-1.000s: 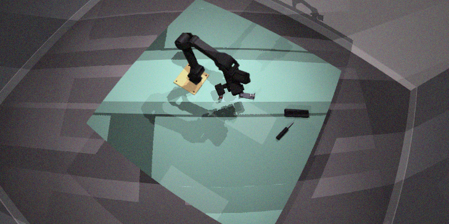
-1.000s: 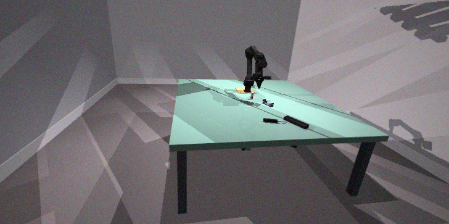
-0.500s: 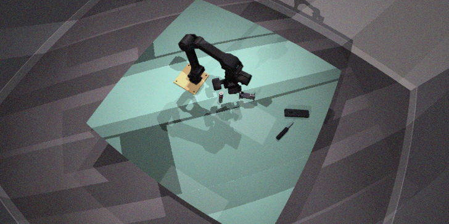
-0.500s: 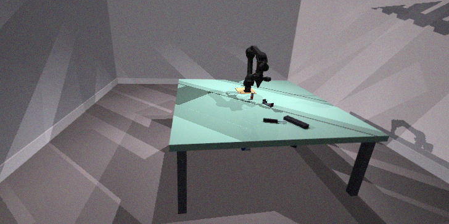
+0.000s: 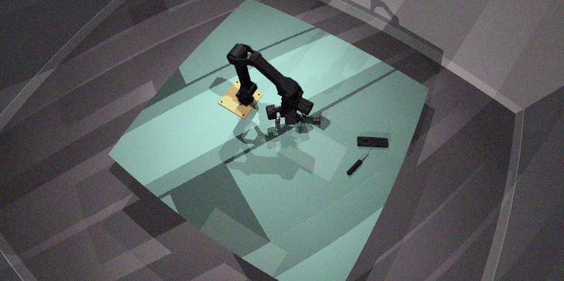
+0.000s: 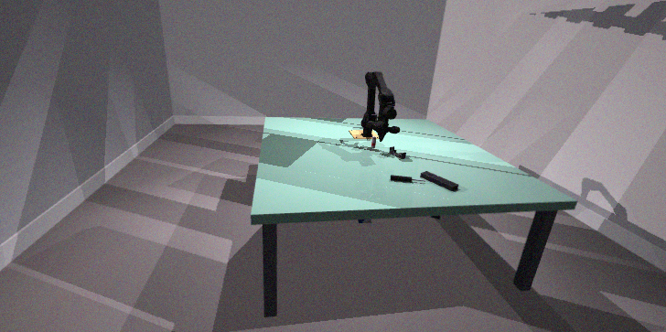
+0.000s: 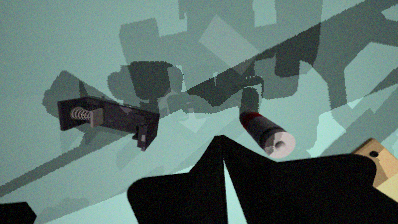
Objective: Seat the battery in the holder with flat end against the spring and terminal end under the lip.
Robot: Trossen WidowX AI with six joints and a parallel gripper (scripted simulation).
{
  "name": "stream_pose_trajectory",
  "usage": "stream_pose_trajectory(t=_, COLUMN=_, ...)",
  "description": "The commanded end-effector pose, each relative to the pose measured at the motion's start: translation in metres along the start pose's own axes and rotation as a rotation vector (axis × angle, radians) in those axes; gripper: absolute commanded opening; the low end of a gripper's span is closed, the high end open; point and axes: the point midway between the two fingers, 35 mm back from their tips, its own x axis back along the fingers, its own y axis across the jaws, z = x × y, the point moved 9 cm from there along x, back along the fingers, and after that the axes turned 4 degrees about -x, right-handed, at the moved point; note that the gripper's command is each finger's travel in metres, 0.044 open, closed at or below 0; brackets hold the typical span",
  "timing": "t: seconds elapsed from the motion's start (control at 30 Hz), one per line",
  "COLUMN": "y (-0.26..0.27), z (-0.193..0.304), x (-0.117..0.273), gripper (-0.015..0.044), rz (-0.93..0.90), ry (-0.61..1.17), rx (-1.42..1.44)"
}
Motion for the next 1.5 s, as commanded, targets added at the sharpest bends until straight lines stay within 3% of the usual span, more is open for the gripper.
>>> stream_pose_trajectory(t=0.0, y=-0.004, z=0.000, x=-0.003, gripper=0.0000, rz=0.002, ry=-0.003, rx=-0.004)
stream_pose_trajectory(t=1.47, y=-0.063, z=-0.007, x=0.007, gripper=0.0000, rz=0.006, ry=-0.009, rx=-0.009)
